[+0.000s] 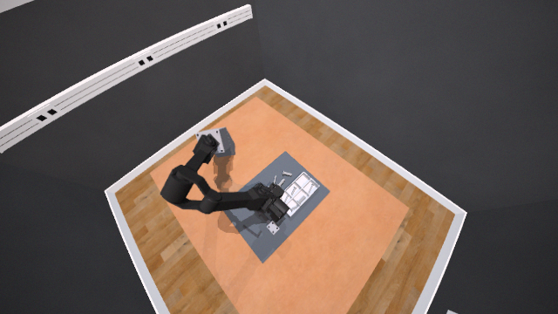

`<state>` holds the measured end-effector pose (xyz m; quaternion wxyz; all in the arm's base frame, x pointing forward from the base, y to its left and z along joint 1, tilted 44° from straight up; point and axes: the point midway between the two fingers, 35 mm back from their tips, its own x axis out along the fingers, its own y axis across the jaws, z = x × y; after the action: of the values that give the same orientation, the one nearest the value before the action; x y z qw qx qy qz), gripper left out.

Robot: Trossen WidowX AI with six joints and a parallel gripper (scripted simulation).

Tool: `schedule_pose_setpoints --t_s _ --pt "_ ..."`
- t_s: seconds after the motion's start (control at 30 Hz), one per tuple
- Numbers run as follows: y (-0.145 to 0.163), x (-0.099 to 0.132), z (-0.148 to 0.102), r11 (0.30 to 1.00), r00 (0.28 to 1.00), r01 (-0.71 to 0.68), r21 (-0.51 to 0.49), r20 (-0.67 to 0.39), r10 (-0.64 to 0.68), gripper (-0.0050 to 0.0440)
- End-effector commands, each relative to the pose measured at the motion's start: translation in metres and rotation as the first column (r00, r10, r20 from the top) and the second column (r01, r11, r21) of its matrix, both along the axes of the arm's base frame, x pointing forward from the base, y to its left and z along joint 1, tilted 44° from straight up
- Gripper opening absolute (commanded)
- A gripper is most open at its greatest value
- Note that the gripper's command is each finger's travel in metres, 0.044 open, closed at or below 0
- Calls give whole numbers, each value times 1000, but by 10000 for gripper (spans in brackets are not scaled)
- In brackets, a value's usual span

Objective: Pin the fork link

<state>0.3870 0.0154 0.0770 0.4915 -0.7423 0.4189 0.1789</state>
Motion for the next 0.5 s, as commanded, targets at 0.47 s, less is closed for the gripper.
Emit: schedule_pose_setpoints --t_s 0.47 --pt "-7 0 10 1000 1000 -2 2 19 2 -50"
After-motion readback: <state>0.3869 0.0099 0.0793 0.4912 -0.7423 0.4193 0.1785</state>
